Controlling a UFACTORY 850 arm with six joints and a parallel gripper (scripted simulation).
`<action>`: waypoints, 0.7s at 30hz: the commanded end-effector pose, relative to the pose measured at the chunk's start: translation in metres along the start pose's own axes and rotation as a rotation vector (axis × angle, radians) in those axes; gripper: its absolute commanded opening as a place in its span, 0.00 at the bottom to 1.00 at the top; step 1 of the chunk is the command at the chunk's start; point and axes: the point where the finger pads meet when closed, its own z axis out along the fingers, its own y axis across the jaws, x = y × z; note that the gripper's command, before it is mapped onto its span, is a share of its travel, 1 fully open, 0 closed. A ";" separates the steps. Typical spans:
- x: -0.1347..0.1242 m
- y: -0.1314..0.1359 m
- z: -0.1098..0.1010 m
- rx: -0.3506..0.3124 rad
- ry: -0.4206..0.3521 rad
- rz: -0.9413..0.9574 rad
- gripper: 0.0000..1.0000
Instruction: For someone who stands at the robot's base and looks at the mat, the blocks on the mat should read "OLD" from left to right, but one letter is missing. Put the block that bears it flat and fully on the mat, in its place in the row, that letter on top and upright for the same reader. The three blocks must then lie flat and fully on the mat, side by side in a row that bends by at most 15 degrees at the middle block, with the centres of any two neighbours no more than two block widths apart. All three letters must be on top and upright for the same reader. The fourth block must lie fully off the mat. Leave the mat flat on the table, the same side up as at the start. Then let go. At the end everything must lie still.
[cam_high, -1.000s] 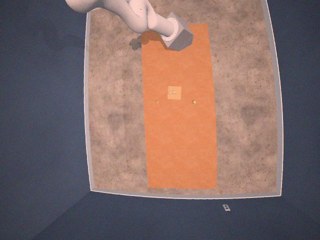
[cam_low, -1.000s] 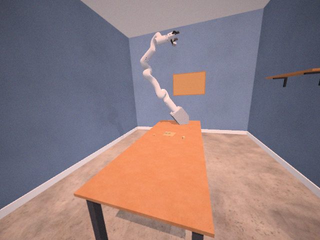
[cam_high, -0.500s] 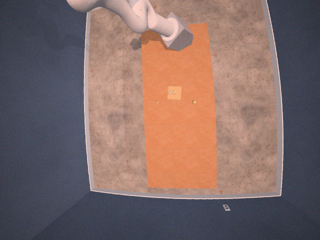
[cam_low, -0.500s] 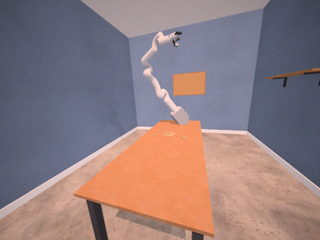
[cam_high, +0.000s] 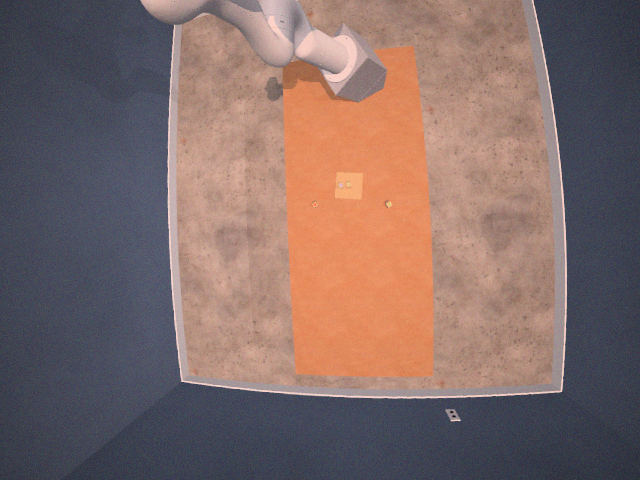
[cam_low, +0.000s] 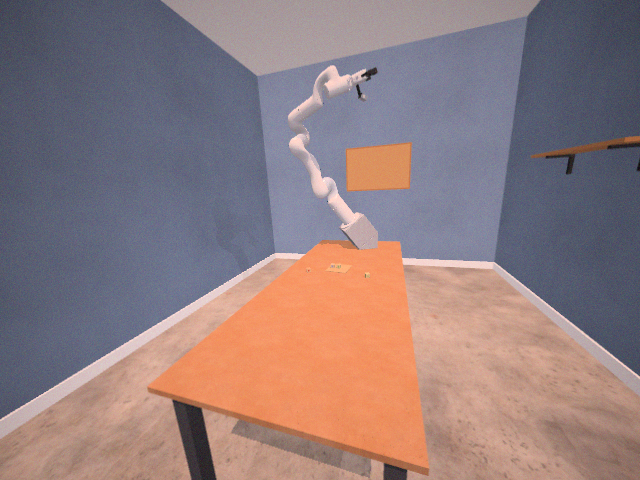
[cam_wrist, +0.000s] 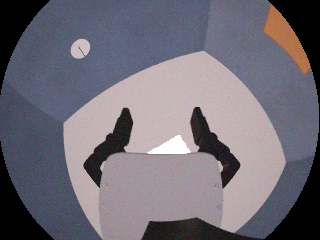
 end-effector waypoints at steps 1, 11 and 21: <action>0.019 -0.036 0.005 0.022 -0.028 0.133 1.00; 0.061 -0.104 0.005 0.078 -0.080 0.375 1.00; 0.111 -0.178 -0.005 0.151 -0.153 0.629 1.00</action>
